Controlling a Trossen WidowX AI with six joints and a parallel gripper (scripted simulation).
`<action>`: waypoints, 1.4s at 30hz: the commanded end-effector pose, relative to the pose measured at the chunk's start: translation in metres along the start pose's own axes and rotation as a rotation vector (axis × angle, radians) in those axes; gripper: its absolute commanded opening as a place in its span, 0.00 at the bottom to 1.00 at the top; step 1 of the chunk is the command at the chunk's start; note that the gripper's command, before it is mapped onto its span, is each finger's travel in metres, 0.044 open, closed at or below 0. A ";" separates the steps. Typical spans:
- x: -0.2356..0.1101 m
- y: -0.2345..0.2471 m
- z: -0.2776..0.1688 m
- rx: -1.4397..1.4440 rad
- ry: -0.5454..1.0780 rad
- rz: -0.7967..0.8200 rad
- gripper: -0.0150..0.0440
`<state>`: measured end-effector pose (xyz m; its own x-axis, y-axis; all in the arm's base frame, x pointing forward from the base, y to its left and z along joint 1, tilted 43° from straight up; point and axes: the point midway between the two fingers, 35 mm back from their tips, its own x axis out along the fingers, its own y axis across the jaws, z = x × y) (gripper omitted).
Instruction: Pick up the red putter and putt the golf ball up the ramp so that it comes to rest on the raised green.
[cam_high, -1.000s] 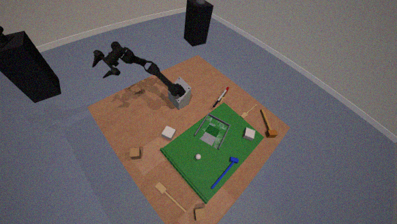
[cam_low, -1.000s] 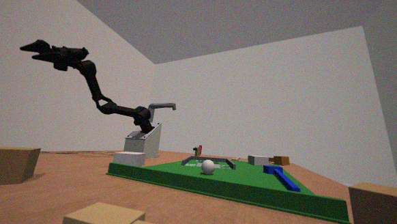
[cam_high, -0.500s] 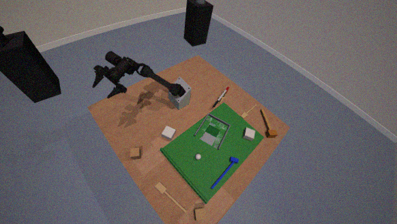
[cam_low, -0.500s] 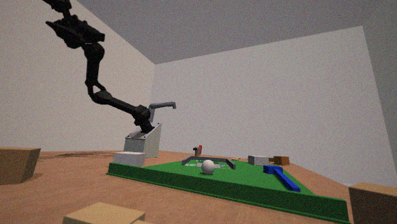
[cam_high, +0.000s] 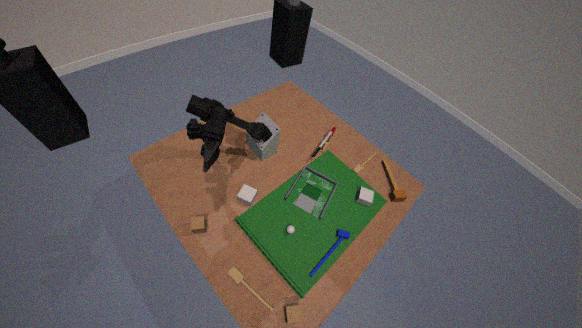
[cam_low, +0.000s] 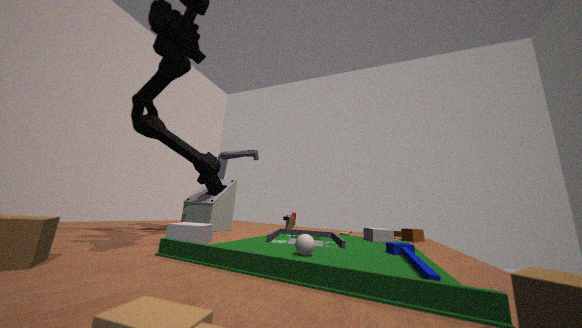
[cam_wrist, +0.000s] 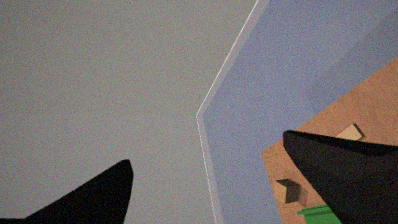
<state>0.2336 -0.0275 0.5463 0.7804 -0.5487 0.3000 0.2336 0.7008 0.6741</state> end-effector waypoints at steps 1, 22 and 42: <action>0.000 0.014 -0.042 -0.145 0.093 0.063 1.00; -0.061 -0.004 -0.382 -1.247 0.738 0.444 1.00; -0.257 -0.202 -0.568 -2.188 1.450 1.196 1.00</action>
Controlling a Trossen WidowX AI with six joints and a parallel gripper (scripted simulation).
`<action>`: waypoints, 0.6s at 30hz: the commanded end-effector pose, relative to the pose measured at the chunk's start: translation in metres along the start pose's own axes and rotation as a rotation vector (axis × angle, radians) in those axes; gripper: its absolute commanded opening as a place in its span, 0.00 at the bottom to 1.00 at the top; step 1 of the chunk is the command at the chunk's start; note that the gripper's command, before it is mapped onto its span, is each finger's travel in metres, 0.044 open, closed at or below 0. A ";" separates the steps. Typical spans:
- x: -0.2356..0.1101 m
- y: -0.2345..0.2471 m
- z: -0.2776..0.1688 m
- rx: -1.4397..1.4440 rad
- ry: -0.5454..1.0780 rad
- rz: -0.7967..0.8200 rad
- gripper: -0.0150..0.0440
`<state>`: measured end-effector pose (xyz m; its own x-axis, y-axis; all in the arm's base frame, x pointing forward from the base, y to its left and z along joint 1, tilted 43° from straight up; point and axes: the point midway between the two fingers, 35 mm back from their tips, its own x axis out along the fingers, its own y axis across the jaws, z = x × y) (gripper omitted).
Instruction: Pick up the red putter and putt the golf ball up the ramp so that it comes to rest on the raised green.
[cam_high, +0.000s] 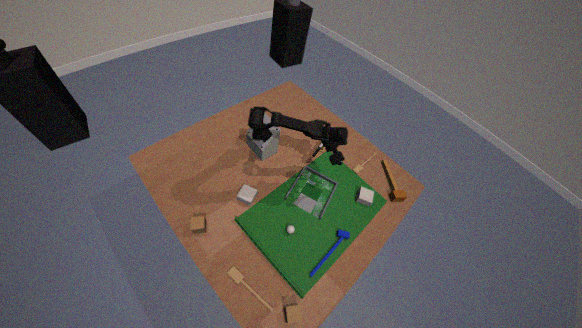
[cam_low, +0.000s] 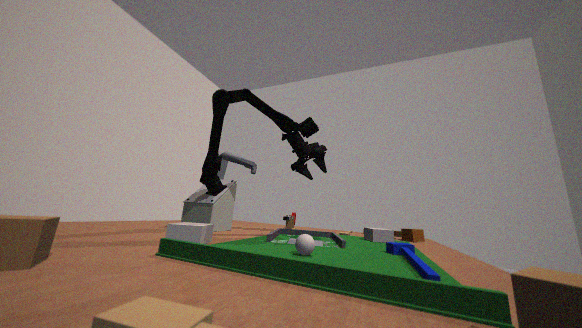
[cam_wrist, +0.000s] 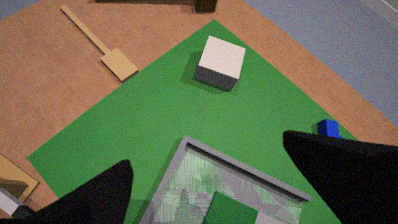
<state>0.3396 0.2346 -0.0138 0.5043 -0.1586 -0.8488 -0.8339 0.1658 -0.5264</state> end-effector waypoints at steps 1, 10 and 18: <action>0.027 0.054 -0.011 -0.205 0.076 0.138 1.00; 0.066 0.181 -0.072 -0.695 0.250 0.524 1.00; 0.074 0.191 -0.083 -0.727 0.262 0.553 1.00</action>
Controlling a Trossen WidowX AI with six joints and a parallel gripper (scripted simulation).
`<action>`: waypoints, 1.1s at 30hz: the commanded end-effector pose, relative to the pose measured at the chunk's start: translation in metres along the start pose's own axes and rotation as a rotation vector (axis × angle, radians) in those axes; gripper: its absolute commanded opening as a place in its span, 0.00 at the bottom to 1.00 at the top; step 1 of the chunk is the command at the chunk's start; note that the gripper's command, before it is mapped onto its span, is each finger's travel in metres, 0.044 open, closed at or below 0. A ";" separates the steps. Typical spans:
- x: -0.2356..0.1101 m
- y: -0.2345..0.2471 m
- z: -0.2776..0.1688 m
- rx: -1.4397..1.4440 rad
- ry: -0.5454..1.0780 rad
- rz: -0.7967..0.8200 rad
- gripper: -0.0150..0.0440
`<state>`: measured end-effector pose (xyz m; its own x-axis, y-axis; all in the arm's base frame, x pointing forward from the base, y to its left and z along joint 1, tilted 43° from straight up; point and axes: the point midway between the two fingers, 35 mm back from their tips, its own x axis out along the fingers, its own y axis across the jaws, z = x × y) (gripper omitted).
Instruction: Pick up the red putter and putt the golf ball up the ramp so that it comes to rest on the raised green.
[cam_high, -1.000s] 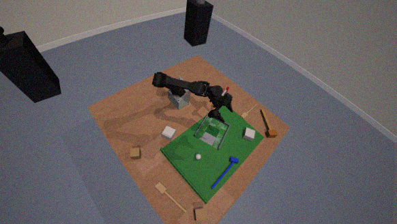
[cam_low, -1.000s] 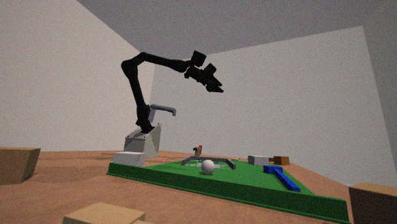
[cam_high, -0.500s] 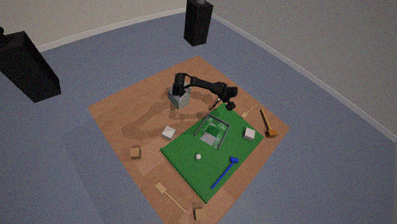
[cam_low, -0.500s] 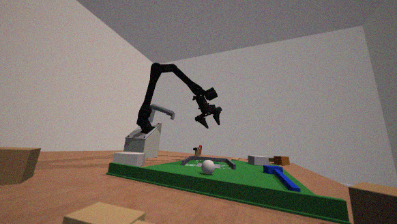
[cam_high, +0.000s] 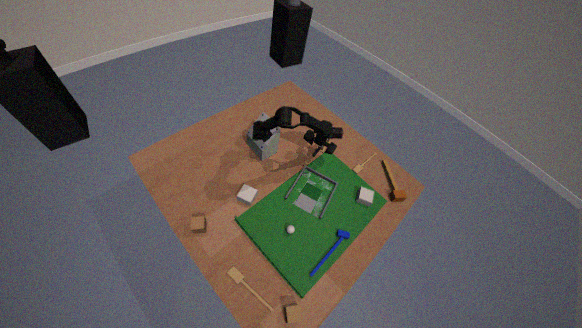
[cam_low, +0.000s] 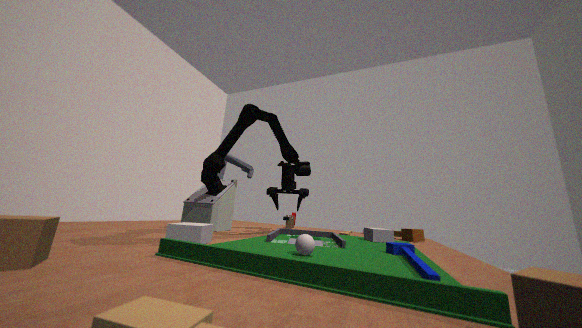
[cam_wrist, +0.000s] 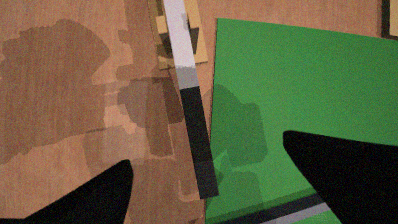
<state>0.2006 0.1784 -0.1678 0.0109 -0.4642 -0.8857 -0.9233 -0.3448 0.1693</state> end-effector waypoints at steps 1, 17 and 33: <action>0.013 0.002 -0.003 -0.010 0.000 0.008 1.00; 0.044 0.004 -0.013 -0.010 0.001 0.009 1.00; 0.066 0.004 -0.019 -0.010 0.003 0.009 1.00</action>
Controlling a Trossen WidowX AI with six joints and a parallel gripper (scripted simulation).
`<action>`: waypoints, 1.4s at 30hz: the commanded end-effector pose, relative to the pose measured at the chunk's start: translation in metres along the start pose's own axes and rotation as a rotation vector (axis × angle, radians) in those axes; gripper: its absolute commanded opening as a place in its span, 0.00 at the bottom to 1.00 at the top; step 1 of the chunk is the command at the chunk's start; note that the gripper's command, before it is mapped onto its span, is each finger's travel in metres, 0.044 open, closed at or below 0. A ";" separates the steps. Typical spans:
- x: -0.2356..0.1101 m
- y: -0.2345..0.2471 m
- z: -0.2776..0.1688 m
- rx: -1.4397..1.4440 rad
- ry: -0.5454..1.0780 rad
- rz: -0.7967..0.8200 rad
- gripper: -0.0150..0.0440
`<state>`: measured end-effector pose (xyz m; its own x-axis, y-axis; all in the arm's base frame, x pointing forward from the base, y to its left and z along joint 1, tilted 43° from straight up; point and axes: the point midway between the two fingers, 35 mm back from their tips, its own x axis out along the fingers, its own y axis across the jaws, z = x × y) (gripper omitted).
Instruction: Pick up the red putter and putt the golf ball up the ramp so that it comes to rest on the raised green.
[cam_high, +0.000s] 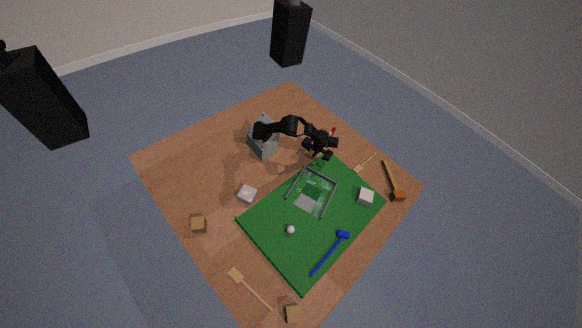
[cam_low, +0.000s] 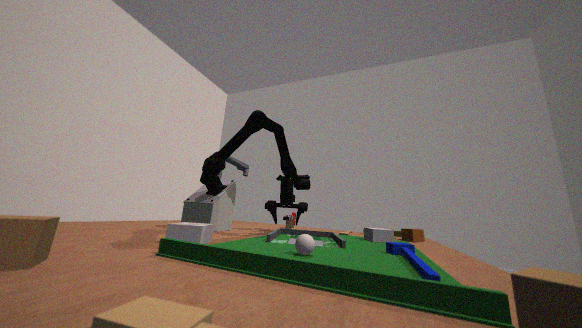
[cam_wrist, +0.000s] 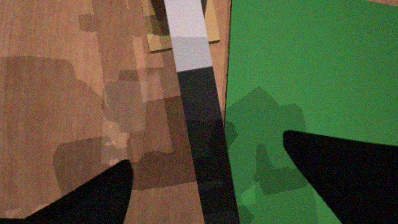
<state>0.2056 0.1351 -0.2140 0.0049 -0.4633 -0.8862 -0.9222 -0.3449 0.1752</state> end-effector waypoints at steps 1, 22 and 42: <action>0.005 0.001 -0.002 -0.007 0.006 0.004 1.00; 0.002 0.000 -0.001 0.000 0.001 0.002 0.28; -0.087 -0.002 0.023 -0.004 0.003 0.000 0.25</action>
<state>0.1963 0.1974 -0.1472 0.0102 -0.4629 -0.8864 -0.9186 -0.3546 0.1746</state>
